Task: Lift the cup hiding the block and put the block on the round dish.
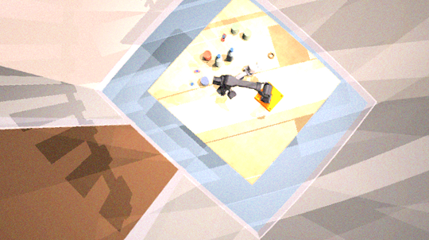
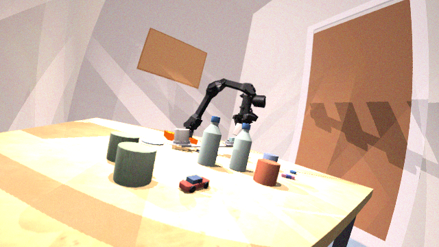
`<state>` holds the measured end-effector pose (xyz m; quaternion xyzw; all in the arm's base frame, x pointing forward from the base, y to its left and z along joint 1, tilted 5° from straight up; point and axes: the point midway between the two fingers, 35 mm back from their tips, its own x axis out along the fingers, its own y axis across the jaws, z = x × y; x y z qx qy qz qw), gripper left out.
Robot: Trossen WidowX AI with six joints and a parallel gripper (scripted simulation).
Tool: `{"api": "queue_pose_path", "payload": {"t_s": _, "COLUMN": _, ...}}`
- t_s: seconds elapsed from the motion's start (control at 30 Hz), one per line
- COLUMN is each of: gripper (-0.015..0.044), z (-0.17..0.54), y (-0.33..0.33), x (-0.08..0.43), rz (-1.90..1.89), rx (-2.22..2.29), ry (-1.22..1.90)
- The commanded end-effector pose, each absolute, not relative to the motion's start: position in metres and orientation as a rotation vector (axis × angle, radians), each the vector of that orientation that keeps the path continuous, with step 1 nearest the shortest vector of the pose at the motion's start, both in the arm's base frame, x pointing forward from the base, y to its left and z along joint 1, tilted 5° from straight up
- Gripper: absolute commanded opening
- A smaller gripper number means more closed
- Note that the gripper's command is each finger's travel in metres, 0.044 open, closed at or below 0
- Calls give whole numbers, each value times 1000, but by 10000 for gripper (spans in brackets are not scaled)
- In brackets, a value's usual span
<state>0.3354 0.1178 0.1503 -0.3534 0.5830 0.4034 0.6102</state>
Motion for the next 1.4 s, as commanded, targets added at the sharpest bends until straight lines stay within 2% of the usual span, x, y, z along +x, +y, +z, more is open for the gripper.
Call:
{"api": "queue_pose_path", "payload": {"t_s": 0.0, "gripper": 0, "z": 141, "y": 135, "x": 322, "rz": 929, "rx": -813, "ry": 1339}}
{"api": "queue_pose_path", "payload": {"t_s": 0.53, "gripper": 0, "z": 100, "y": 187, "x": 268, "rz": 937, "rx": -806, "ry": 1335}}
{"api": "queue_pose_path", "payload": {"t_s": 1.0, "gripper": 0, "z": 61, "y": 191, "x": 268, "rz": 938, "rx": -806, "ry": 1335}}
{"api": "queue_pose_path", "payload": {"t_s": 1.37, "gripper": 0, "z": 58, "y": 191, "x": 268, "rz": 938, "rx": -806, "ry": 1335}}
